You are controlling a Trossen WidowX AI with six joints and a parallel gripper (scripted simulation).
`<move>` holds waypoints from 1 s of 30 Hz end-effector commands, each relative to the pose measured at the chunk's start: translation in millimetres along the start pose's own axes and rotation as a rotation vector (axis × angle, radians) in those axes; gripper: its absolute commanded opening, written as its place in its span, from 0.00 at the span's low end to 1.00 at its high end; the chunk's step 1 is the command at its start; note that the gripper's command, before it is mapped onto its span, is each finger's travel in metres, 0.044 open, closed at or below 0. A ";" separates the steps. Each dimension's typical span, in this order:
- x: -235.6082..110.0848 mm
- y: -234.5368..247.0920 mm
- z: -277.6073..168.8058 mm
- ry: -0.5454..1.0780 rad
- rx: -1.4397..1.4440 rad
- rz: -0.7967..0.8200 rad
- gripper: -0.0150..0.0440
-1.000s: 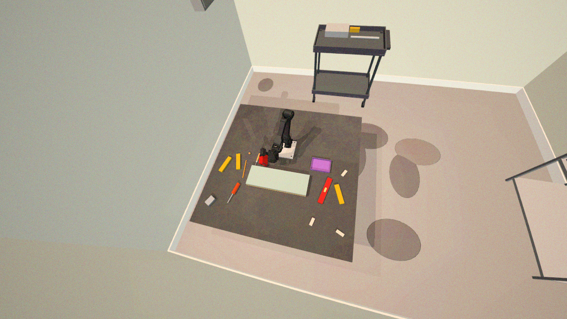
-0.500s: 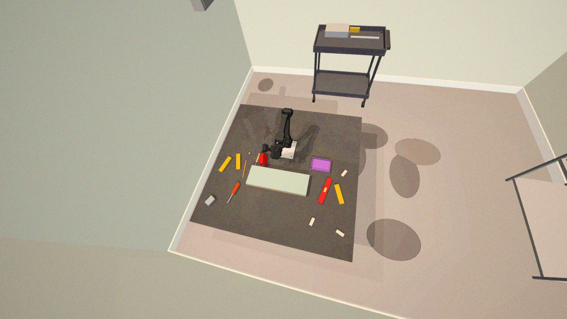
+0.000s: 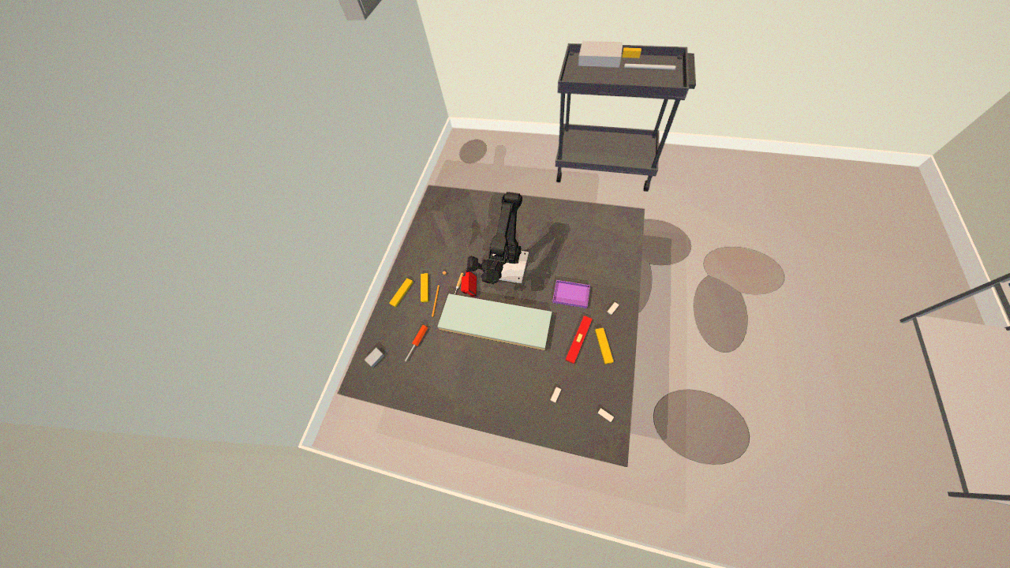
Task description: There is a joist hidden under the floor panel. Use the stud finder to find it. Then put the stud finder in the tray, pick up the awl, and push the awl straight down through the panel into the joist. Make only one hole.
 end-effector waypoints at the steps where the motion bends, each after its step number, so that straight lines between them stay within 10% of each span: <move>1: 0.7 0.8 0.6 0.001 -0.008 0.005 1.00; 12: 41.9 -39.8 14.0 -0.033 -0.685 0.403 1.00; 30: 141.7 -103.6 -13.5 -0.787 -1.403 0.661 1.00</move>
Point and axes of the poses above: the point midway between the two fingers, 35 mm back from their tips, its own x axis out along the fingers, its own y axis across the jaws, z = x × y, the point moved 9 cm from there along -x, back along the fingers, and after that the axes turned 2 degrees about -x, right-handed, at the moved point
